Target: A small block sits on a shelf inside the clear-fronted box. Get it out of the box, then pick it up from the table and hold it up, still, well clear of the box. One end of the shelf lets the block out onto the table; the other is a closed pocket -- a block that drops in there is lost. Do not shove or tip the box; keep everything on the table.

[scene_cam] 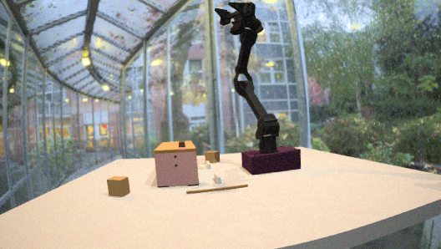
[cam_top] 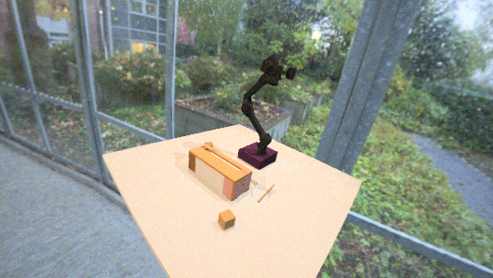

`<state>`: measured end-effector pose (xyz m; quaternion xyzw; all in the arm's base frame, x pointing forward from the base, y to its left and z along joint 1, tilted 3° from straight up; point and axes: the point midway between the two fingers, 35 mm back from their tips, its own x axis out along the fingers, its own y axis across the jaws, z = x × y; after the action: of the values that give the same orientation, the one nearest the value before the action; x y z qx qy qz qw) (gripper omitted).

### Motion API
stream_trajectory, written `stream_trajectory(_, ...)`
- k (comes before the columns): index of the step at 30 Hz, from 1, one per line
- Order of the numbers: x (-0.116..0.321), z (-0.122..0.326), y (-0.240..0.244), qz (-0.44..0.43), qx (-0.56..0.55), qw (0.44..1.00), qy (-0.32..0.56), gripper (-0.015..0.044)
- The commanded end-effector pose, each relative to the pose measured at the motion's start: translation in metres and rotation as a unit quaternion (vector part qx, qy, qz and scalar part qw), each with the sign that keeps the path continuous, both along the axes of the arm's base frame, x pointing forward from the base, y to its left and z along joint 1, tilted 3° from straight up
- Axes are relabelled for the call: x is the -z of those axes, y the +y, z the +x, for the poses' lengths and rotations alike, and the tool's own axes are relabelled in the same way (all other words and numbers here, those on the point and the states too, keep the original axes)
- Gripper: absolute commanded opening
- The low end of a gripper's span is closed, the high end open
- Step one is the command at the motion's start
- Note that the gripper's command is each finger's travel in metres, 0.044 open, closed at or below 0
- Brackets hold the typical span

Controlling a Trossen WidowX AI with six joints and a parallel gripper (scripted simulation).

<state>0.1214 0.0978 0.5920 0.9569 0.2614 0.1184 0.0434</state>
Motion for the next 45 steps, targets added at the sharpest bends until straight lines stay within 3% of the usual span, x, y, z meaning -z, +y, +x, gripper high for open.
stream_trajectory(1,0.0,0.0,0.002,-0.006,0.002,1.0,-0.003,0.04)
stream_trajectory(7,0.025,0.015,0.051,-0.195,0.064,0.975,-0.084,0.04)
stream_trajectory(14,0.082,0.072,0.092,-0.423,0.105,0.894,-0.105,0.04)
stream_trajectory(19,0.134,0.126,0.093,-0.555,0.101,0.823,-0.072,0.04)
stream_trajectory(25,0.195,0.18,0.061,-0.659,0.071,0.749,-0.006,0.04)
stream_trajectory(36,0.325,0.232,-0.051,-0.752,-0.063,0.63,0.181,0.04)
stream_trajectory(45,0.418,0.203,-0.141,-0.664,-0.236,0.635,0.317,0.04)
